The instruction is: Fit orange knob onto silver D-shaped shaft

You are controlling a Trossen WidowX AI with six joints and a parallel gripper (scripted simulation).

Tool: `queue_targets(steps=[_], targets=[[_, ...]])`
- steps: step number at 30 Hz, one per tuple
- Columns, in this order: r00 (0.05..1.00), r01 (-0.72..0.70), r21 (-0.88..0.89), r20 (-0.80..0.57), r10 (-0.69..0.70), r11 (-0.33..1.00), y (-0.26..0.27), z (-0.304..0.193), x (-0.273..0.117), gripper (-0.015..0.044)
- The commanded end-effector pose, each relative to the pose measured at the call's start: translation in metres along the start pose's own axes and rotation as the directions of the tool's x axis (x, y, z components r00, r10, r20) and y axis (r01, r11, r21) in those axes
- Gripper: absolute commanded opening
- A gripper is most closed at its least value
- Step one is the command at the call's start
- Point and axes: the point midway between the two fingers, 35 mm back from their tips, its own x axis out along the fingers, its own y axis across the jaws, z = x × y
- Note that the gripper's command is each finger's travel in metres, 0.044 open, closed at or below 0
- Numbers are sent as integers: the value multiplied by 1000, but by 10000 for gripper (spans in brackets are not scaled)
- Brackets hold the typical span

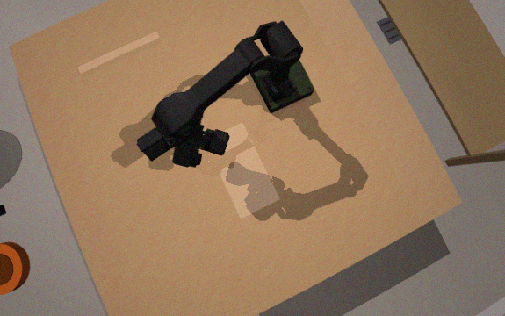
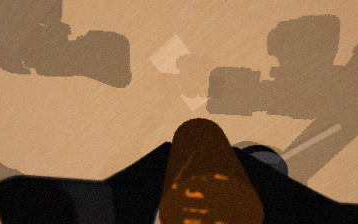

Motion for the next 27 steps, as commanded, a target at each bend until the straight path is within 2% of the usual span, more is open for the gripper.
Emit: queue_targets(steps=[1,27], targets=[[1000,0,1,-6,0,1000,-12,-7,5,0],[1000,5,-2,-12,-5,1000,-76,-57,27,0]])
